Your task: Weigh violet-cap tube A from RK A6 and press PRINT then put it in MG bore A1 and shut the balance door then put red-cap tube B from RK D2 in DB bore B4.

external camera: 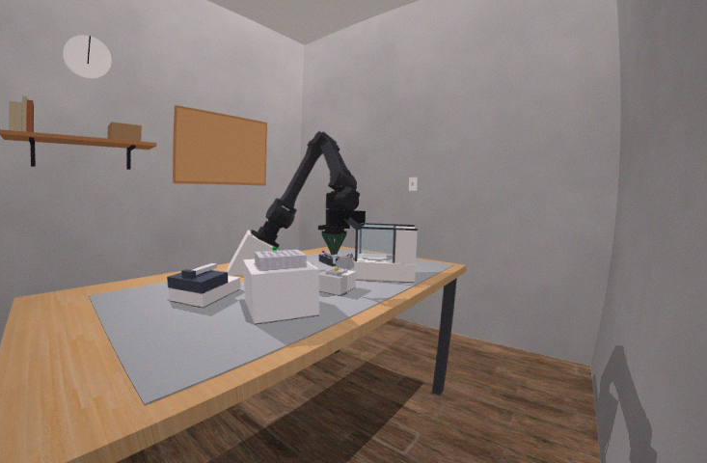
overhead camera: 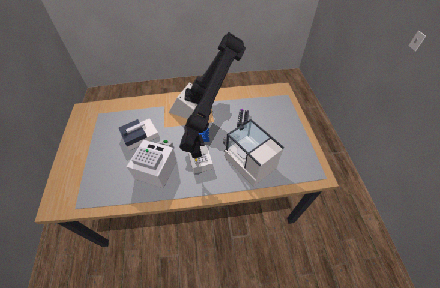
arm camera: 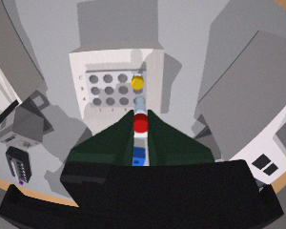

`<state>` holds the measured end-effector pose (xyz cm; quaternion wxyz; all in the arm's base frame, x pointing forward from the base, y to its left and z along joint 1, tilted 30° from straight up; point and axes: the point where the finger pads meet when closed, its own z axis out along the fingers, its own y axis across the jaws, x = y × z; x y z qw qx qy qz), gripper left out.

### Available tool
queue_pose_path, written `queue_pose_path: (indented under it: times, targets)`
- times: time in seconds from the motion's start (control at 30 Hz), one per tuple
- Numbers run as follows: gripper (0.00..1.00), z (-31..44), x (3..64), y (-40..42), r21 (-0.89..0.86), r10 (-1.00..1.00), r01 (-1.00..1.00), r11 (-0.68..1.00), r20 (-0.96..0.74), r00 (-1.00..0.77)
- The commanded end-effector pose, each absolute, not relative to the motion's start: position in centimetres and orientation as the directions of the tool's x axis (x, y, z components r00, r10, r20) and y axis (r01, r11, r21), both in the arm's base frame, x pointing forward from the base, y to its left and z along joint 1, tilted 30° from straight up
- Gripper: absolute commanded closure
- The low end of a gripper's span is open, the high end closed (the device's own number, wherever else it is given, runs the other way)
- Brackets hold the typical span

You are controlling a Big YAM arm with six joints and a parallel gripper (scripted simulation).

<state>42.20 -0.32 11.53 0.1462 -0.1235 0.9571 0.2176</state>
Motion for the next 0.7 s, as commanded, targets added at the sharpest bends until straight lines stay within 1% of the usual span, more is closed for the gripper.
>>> queue_pose_path:
  times: [0.0, 0.03, 0.2, 0.67]
  targets:
    - [0.91, 12.5, 43.6, -1.2, 0.372, -0.180, -0.312, 0.874, -0.348, -0.920]
    - [0.91, 11.6, 41.8, -0.8, 0.385, -0.178, -0.302, 0.872, -0.326, -0.928]
    - [0.91, 12.6, 42.2, -0.8, 0.372, -0.181, -0.312, 0.874, -0.348, -0.920]
    - [0.91, 11.9, 41.4, -0.6, 0.381, -0.177, -0.304, 0.873, -0.333, -0.926]
